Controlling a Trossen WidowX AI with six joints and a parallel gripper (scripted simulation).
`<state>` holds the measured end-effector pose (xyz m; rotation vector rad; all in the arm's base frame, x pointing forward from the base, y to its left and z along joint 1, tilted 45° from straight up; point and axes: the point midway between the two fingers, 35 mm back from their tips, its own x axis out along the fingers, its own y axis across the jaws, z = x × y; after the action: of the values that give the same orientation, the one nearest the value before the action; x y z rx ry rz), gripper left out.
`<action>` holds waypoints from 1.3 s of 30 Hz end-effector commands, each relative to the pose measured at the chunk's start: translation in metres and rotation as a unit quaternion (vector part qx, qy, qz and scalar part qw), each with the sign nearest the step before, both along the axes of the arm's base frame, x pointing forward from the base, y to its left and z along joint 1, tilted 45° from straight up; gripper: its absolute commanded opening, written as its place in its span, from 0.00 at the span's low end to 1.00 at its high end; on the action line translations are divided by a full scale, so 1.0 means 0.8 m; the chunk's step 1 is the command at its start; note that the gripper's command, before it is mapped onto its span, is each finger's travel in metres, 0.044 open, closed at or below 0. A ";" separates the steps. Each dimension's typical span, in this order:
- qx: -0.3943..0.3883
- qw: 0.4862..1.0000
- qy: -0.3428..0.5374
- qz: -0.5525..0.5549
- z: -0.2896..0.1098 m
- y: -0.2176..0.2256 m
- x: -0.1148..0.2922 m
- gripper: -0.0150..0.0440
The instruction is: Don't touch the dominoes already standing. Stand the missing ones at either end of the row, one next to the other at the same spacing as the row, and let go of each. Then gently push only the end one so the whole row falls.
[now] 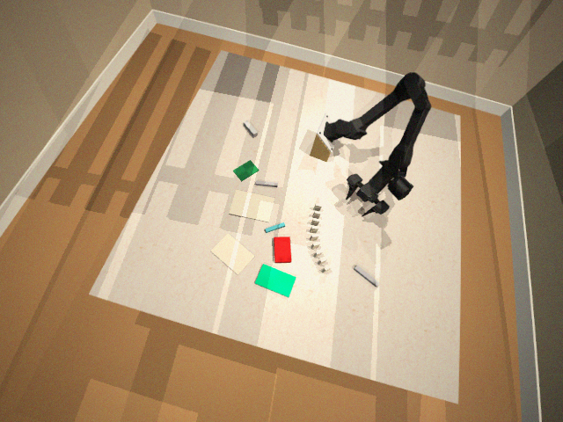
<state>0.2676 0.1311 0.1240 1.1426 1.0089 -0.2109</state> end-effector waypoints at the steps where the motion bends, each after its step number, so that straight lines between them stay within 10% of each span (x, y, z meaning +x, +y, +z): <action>1: 0.247 0.914 0.296 -0.124 0.059 -0.018 -0.073 1.00; 39: 0.293 0.877 0.349 -0.150 0.016 0.042 -0.074 1.00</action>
<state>0.2075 0.1622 0.1408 1.8474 1.5955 -0.6203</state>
